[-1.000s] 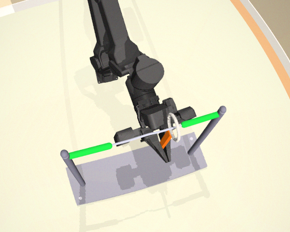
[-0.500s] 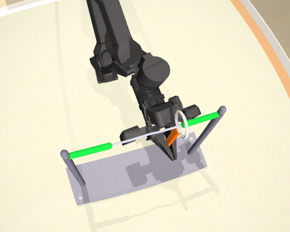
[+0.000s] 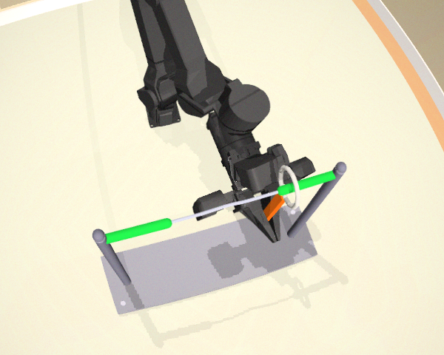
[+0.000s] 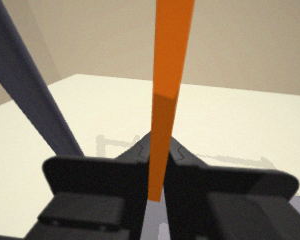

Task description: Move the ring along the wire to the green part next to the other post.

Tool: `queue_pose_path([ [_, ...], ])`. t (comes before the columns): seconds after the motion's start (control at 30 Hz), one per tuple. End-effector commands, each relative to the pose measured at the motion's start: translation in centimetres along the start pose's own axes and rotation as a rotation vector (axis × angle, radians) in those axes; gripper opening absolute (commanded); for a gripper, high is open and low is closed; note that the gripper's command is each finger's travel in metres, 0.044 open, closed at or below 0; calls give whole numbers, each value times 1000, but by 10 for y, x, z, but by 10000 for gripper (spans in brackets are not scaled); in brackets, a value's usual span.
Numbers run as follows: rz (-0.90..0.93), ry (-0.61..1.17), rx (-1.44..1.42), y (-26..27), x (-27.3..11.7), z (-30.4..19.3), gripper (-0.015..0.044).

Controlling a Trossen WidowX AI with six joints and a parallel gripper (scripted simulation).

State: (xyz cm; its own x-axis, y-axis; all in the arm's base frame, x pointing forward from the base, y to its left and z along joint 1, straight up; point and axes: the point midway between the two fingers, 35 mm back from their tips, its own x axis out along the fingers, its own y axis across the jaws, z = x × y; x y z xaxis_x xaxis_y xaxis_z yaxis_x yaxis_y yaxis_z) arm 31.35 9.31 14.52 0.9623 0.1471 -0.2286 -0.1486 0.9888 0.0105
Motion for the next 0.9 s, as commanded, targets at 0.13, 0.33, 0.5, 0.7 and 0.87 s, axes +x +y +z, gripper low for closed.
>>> queue_pose_path([
  [0.13,-2,3,4,3,2,-5,-150],
  [0.33,-2,3,4,3,5,-13,-150],
  [0.5,-2,3,4,3,5,-17,-150],
  [0.7,-2,3,4,3,5,-17,-150],
  [0.87,-2,3,4,3,5,-17,-150],
])
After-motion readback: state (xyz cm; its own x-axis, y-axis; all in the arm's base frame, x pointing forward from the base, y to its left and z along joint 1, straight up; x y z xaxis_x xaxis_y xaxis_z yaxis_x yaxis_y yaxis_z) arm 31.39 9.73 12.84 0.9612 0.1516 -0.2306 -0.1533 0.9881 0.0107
